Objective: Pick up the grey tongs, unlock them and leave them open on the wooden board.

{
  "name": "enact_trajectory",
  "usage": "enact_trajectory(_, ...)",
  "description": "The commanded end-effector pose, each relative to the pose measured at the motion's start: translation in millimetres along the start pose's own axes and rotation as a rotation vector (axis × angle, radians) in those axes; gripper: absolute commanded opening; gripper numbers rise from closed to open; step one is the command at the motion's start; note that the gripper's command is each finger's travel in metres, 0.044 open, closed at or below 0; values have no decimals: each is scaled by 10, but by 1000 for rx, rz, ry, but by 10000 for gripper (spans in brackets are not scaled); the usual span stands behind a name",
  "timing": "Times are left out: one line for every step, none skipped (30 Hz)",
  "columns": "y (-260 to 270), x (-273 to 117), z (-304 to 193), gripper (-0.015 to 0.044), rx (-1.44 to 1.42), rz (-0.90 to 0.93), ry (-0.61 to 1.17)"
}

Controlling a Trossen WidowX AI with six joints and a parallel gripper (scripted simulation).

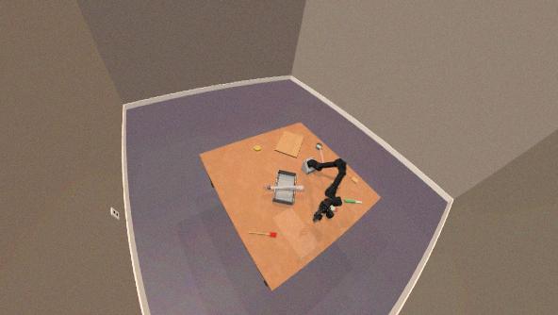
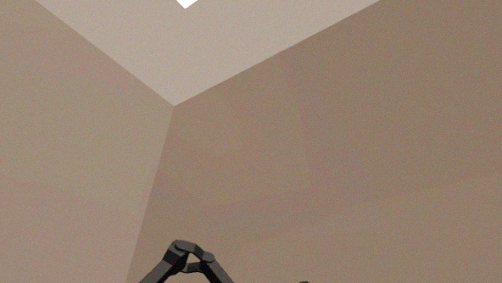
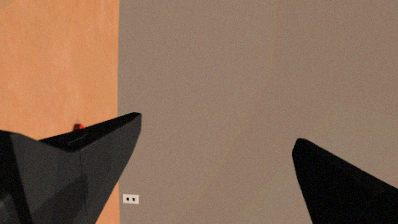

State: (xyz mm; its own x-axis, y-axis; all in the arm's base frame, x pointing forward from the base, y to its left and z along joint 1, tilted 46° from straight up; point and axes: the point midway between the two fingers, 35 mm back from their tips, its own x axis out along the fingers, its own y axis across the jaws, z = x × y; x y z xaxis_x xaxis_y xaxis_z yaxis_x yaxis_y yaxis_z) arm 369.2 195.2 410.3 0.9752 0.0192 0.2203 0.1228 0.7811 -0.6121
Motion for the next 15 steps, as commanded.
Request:
enact_trajectory(6,6,-7,374,-5,3,0)
enact_trajectory(15,18,-21,347,-16,7,2)
enact_trajectory(25,40,-50,321,-32,13,5)
enact_trajectory(38,70,-90,295,-53,21,10)
enact_trajectory(53,105,-140,269,-79,31,16)
enact_trajectory(77,142,-190,260,-112,47,20)
enact_trajectory(106,186,-252,260,-150,65,25)
enact_trajectory(143,242,-339,260,-201,91,31)
enact_trajectory(181,300,-441,260,-258,121,39)
enact_trajectory(219,360,-559,260,-318,155,47)
enact_trajectory(258,420,-692,260,-380,194,56)
enact_trajectory(297,479,-844,260,-445,238,65)
enact_trajectory(318,535,-1020,260,-490,272,86)
enact_trajectory(352,568,-1137,260,-536,313,90)
enact_trajectory(387,598,-1269,260,-583,360,93)
